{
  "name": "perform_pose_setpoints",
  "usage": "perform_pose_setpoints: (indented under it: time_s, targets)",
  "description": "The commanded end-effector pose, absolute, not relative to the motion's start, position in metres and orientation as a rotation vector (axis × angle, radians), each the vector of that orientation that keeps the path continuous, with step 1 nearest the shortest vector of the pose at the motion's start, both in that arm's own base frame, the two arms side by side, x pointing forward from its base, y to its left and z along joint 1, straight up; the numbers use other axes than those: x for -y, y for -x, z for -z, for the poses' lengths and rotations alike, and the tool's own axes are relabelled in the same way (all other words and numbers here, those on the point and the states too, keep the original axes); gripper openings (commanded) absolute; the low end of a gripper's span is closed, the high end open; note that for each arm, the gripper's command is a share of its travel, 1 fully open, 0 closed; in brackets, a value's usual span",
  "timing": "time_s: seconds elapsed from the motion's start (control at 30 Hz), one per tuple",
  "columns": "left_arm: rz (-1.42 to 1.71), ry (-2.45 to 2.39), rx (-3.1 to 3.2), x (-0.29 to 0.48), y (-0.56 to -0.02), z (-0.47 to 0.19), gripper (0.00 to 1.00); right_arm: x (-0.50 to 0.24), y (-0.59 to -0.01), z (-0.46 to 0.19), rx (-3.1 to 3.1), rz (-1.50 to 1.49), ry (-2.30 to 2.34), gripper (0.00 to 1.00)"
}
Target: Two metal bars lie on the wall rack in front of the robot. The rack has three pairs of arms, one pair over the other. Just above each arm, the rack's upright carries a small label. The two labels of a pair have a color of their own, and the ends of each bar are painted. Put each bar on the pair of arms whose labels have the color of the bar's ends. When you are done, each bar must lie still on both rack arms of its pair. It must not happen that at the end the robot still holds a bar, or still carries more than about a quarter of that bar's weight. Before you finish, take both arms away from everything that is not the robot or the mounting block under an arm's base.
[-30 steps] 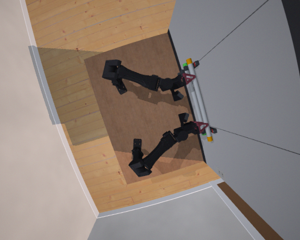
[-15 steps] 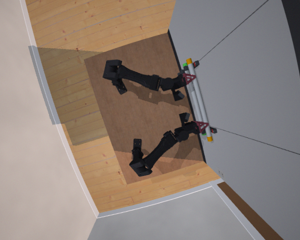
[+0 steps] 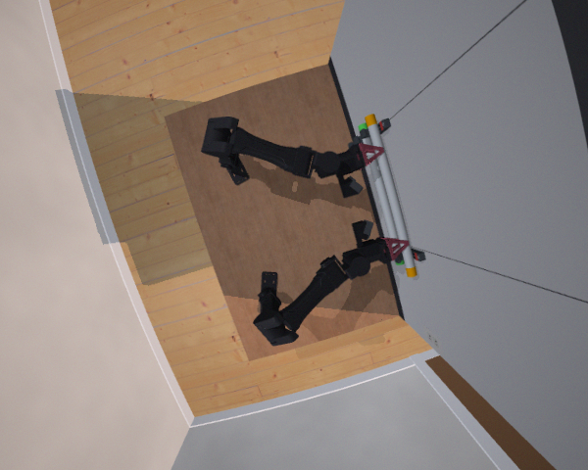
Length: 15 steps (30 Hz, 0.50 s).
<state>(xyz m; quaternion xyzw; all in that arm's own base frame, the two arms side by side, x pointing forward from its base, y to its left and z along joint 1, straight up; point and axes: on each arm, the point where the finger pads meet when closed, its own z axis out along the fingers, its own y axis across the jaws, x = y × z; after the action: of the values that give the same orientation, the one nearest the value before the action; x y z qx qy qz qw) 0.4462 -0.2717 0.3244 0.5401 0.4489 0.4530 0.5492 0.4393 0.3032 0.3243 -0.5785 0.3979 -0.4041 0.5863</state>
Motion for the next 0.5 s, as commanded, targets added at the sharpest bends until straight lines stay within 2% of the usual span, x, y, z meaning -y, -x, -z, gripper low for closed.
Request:
perform_pose_setpoints:
  time_s: [0.0, 0.47]
  targets:
    - [-1.071, -1.291, -1.07, 0.2698, -0.4498, -0.3254, 0.31, -0.3012, -0.4424, -0.3253, -0.937, 0.938, 1.359, 0.31]
    - [-1.071, -1.291, -1.07, 0.2698, -0.4498, -0.3253, 0.11, -0.3012, -0.4424, -0.3253, -0.937, 0.938, 1.359, 0.12]
